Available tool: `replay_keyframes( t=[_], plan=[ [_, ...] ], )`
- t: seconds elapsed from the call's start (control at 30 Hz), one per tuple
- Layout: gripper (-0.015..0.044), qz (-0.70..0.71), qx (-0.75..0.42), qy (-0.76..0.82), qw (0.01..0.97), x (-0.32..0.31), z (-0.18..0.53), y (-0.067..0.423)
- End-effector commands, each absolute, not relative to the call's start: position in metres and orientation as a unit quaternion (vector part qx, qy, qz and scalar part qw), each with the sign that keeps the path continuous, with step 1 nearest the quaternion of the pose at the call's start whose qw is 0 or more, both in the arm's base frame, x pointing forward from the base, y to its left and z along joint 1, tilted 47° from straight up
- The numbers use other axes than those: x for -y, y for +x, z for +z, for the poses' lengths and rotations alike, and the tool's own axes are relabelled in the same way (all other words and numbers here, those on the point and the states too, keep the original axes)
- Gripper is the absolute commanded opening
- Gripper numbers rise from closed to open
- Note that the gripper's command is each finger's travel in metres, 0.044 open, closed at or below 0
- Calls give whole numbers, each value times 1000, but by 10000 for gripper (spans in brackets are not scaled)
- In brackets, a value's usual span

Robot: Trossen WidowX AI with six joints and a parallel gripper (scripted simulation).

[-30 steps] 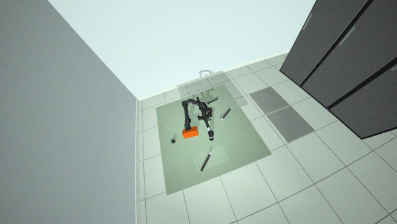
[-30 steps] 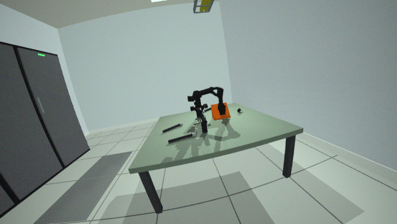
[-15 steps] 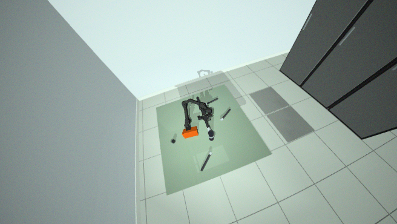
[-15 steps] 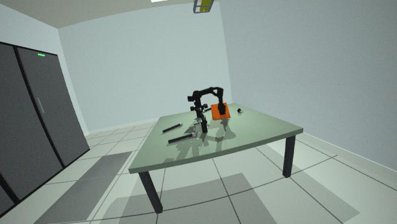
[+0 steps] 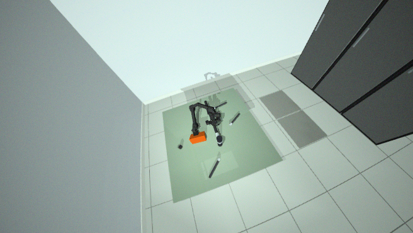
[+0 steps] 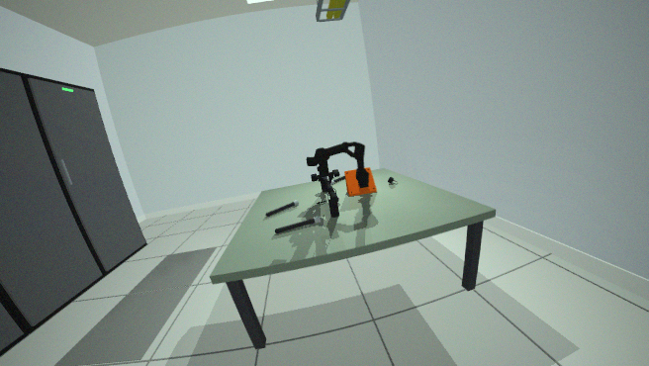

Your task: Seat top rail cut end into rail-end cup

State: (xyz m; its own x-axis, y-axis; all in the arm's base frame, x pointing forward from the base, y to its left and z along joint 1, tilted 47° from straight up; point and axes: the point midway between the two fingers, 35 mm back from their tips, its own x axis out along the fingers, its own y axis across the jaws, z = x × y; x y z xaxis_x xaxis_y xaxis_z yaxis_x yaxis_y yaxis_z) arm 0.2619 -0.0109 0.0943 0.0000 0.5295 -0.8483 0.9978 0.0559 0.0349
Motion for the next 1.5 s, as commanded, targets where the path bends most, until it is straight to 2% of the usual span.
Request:
replay_keyframes(
  t=[0.0,1.47],
  plan=[
    [0,-324,-626,606,368,15,94,263],
    [0,-323,-629,606,364,29,82,265]
  ],
)
